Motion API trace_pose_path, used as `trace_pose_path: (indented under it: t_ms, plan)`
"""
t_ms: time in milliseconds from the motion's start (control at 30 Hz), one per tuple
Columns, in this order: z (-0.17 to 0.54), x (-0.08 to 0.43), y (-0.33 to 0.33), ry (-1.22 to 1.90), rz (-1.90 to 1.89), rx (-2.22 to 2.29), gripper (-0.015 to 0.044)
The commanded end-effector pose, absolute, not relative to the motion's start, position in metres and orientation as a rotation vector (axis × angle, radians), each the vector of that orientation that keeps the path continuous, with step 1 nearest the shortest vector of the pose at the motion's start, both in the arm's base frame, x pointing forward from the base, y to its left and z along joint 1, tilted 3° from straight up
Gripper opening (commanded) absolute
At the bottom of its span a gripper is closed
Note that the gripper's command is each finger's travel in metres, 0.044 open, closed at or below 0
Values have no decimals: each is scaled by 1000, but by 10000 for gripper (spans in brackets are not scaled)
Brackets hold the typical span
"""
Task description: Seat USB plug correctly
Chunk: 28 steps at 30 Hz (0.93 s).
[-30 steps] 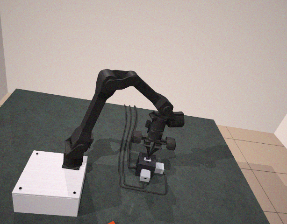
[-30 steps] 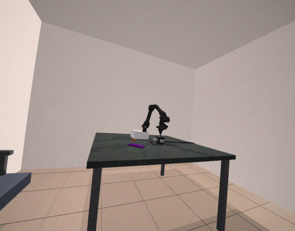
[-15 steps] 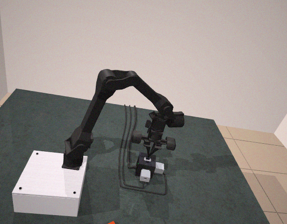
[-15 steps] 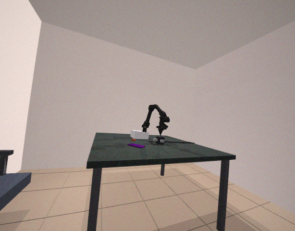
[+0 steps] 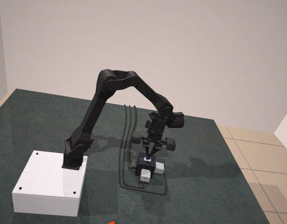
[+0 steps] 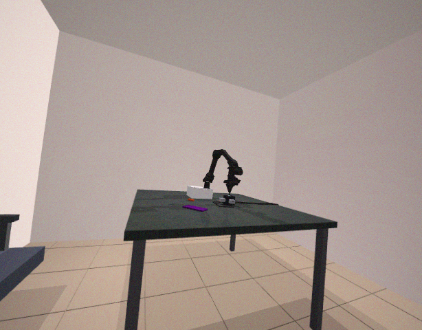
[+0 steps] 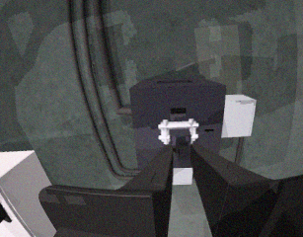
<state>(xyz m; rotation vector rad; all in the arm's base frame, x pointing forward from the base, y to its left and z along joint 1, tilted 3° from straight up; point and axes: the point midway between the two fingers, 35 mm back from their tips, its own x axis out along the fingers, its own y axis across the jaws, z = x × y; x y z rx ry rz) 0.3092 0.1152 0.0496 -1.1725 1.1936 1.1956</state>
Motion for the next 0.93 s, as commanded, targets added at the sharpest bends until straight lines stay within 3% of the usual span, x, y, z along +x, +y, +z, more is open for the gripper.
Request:
trace_pose_path:
  t_ms: [0, 900]
  plan:
    - [50, 309, 115, 1193, 1195, -1173, 95]
    - [62, 309, 115, 1192, 1195, -1173, 95]
